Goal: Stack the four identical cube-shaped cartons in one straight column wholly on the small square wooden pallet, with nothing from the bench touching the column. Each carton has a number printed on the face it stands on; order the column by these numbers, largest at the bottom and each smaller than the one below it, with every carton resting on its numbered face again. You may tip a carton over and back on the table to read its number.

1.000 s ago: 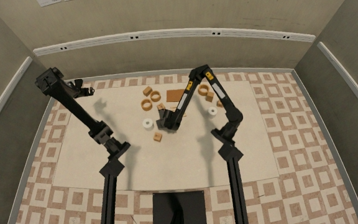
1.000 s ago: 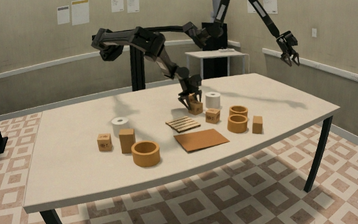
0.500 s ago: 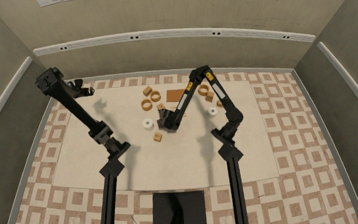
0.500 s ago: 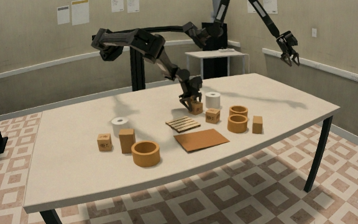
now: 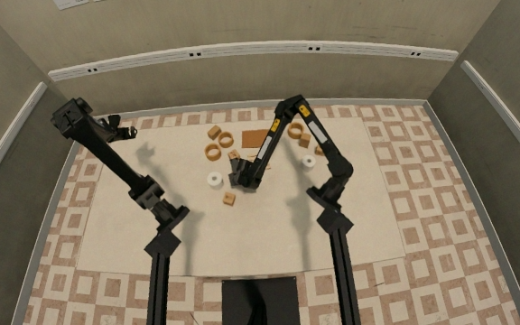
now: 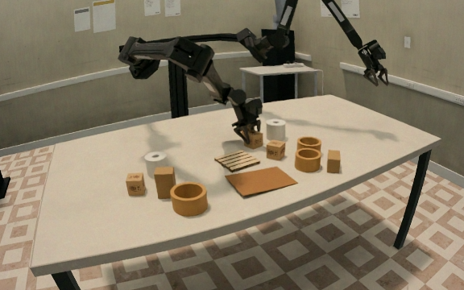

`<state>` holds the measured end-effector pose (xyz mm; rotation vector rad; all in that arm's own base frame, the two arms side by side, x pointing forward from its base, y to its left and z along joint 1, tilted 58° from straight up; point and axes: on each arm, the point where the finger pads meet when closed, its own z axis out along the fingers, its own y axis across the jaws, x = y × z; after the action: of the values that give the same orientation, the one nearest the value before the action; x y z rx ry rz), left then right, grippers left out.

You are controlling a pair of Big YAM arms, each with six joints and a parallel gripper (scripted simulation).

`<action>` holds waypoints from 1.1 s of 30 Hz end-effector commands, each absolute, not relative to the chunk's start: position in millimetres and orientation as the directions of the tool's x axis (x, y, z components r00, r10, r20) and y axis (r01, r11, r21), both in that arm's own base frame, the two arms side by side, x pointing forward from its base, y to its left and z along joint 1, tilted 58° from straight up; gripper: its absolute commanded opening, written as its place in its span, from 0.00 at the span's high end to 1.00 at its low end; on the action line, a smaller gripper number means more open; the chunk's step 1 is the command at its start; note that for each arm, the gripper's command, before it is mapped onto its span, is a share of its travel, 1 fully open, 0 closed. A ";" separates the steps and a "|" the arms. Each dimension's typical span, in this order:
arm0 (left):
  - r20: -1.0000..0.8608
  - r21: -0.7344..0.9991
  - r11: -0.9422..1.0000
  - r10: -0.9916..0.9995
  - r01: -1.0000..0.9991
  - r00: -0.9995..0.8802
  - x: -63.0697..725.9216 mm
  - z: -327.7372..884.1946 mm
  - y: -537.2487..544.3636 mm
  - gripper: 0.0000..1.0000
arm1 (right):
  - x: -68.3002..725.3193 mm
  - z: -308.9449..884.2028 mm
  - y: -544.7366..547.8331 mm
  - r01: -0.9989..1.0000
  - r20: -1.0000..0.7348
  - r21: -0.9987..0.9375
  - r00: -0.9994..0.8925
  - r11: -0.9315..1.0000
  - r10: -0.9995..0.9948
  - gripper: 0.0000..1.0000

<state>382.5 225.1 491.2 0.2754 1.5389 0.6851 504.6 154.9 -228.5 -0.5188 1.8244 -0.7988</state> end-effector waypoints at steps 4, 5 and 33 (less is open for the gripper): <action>-0.806 0.588 0.773 0.584 -0.238 -0.094 384.6 502.8 225.7 0.00 | 503.7 -234.0 155.0 0.002 -0.622 -0.741 -0.379 0.672 -0.685 0.96; -0.806 0.588 0.773 0.584 -0.238 -0.094 384.6 502.8 225.7 0.00 | 503.7 -234.0 155.0 0.002 -0.622 -0.741 -0.379 0.672 -0.685 0.85; -0.806 0.588 0.773 0.584 -0.238 -0.094 384.6 502.8 225.7 0.00 | 410.4 -43.7 228.4 0.003 -0.657 -0.709 -0.365 0.705 -0.659 0.50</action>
<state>382.5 225.1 491.2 0.2754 1.5389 0.6851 423.0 208.8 -72.4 -0.5325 1.8207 -0.8146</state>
